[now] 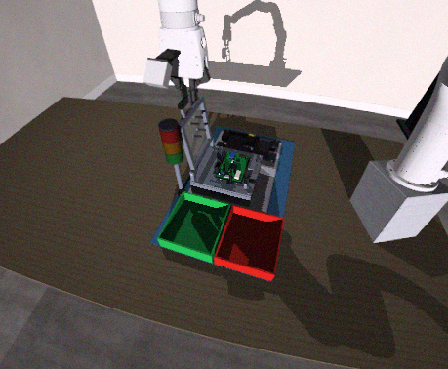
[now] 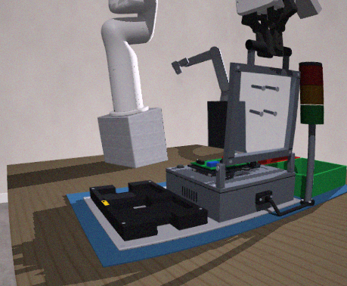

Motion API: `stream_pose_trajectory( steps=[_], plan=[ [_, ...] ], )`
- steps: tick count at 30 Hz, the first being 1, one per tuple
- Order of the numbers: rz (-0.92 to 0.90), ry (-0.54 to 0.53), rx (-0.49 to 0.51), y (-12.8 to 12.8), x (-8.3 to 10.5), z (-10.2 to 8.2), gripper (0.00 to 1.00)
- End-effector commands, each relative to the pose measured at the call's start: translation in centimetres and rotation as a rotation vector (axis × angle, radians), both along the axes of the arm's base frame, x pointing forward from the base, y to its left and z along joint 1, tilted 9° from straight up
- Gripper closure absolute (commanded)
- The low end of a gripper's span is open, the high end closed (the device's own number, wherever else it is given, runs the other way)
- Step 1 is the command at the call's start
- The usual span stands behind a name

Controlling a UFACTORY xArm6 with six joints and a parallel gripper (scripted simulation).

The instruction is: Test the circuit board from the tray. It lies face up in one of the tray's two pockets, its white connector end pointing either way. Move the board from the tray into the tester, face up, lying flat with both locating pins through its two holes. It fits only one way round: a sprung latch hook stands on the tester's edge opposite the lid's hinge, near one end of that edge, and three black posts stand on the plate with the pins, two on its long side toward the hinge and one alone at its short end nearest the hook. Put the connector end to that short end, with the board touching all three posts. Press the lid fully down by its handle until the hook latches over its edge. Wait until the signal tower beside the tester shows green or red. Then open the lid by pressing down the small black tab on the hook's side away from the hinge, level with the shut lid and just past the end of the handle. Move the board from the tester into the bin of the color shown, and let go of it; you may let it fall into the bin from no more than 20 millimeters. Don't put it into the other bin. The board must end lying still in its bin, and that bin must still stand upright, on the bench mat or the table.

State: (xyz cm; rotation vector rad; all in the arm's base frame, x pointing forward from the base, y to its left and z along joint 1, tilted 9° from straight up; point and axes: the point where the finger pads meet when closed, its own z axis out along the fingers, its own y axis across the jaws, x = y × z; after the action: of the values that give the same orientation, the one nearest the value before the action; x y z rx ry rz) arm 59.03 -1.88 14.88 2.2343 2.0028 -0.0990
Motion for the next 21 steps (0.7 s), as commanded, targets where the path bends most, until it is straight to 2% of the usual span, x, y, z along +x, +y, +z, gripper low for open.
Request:
stream_pose_trajectory(
  steps=[1,12,21],
  plan=[
    [0.000,-0.003,0.000,0.1,-0.6,0.2,1.00],
    [0.000,-0.003,0.000,0.3,-2.2,0.2,1.00],
    [0.000,-0.003,0.000,0.5,-4.2,0.1,1.00]
  ],
)
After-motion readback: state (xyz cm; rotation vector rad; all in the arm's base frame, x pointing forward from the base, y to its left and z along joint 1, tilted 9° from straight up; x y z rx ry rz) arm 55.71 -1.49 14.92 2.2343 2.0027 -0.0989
